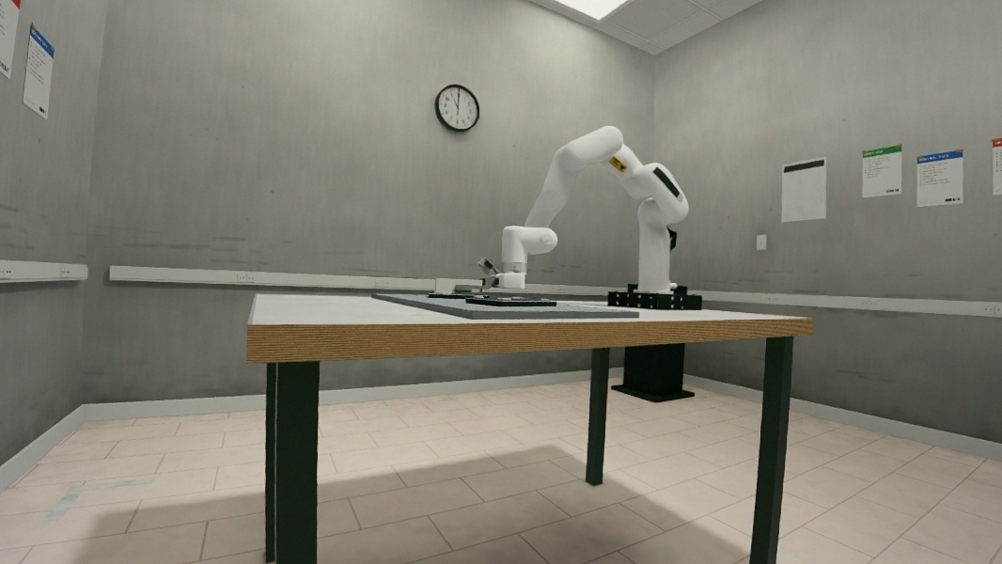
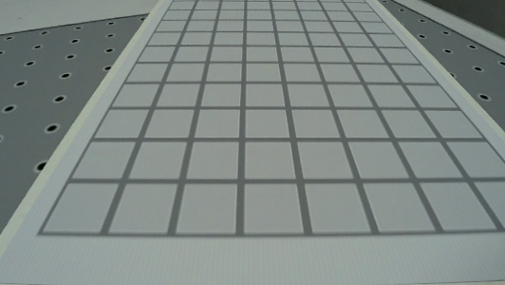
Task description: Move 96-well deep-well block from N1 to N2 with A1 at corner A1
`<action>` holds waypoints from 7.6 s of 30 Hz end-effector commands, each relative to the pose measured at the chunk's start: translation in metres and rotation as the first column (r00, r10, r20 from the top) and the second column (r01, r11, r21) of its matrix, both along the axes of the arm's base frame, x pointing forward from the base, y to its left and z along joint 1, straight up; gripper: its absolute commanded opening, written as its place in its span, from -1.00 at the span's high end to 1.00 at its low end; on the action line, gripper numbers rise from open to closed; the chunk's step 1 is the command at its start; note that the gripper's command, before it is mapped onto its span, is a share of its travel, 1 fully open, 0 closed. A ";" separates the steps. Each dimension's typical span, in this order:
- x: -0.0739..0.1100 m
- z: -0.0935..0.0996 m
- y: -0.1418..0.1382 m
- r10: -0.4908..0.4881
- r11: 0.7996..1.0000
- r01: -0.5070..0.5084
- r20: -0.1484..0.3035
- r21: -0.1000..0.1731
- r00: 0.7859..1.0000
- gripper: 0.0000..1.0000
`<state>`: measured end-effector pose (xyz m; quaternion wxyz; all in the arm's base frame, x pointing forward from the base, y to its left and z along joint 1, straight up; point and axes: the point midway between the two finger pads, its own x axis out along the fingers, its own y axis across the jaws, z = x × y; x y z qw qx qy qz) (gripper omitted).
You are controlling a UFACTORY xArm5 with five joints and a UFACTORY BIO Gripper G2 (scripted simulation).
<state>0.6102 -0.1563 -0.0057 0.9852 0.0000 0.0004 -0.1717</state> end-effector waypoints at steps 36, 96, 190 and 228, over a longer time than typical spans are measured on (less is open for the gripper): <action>0.001 0.007 0.000 0.000 1.000 0.000 0.003 -0.004 1.000 1.00; 0.001 0.064 0.000 0.000 1.000 0.000 0.003 -0.004 1.000 1.00; 0.007 0.081 0.197 0.508 0.862 -0.508 0.001 -0.004 0.862 1.00; 0.009 0.081 0.298 0.508 0.862 -0.508 0.002 -0.003 0.862 1.00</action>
